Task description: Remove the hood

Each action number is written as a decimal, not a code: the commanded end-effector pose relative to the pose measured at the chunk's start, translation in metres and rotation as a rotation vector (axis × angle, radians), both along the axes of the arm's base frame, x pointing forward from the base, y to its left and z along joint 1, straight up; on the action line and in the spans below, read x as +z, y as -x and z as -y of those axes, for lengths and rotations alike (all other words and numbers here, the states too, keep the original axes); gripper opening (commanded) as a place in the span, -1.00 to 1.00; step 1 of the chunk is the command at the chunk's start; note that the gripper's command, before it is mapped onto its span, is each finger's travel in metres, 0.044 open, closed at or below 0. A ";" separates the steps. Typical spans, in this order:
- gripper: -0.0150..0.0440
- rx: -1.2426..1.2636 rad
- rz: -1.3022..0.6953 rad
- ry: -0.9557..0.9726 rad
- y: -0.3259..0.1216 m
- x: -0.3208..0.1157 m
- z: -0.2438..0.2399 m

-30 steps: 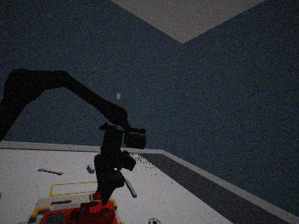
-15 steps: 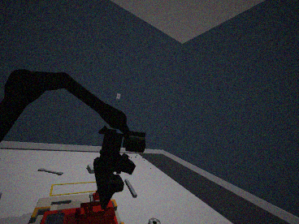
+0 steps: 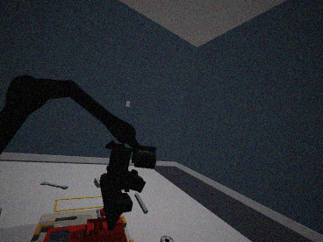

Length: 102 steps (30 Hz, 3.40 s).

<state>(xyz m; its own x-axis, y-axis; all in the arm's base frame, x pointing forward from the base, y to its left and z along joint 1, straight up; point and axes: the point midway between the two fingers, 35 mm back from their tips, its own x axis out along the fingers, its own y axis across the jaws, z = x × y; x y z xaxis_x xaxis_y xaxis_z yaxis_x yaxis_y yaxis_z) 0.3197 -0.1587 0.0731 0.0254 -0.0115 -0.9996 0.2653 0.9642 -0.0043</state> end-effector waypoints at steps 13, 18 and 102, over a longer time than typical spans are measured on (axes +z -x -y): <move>1.00 0.004 -0.005 0.001 0.003 -0.014 -0.001; 1.00 0.004 -0.005 0.001 0.003 -0.016 -0.001; -0.49 0.000 -0.002 -0.001 0.002 -0.012 -0.001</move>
